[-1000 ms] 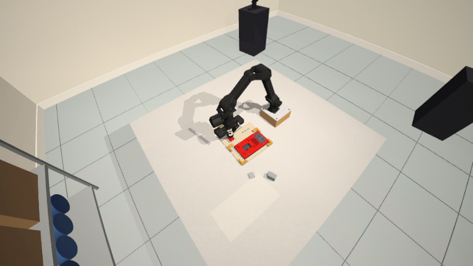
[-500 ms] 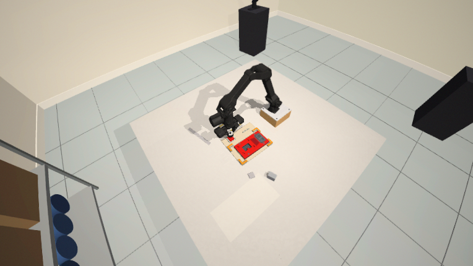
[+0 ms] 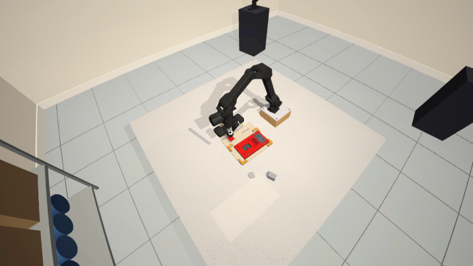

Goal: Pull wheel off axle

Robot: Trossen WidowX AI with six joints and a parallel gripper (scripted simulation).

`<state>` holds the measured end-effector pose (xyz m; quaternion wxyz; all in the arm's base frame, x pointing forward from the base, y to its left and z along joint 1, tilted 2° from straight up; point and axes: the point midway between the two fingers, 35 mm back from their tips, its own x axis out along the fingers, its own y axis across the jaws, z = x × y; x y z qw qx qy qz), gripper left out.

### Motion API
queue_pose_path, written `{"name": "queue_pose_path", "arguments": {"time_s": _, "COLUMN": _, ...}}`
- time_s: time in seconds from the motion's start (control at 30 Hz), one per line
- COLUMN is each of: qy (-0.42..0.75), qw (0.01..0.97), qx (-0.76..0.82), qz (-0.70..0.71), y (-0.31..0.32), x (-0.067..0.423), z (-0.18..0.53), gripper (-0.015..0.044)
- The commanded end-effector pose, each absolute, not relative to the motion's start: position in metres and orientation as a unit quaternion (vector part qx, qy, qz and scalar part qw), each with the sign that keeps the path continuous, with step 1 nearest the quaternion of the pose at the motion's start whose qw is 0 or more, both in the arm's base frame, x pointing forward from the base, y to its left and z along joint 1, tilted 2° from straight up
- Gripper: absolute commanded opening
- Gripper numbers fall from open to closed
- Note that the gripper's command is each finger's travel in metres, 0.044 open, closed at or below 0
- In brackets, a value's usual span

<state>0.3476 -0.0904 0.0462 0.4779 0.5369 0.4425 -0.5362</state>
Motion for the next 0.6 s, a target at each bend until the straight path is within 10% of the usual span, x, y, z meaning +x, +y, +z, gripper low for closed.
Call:
{"name": "queue_pose_path", "arguments": {"time_s": 0.0, "qy": 0.439, "qw": 0.482, "qx": 0.539, "qz": -0.534, "y": -0.0908, "x": 0.3488, "z": 0.0523, "gripper": 0.0}}
{"name": "queue_pose_path", "arguments": {"time_s": 0.57, "qy": 0.439, "qw": 0.482, "qx": 0.538, "qz": -0.534, "y": -0.0906, "x": 0.3483, "z": 0.0574, "gripper": 0.0}}
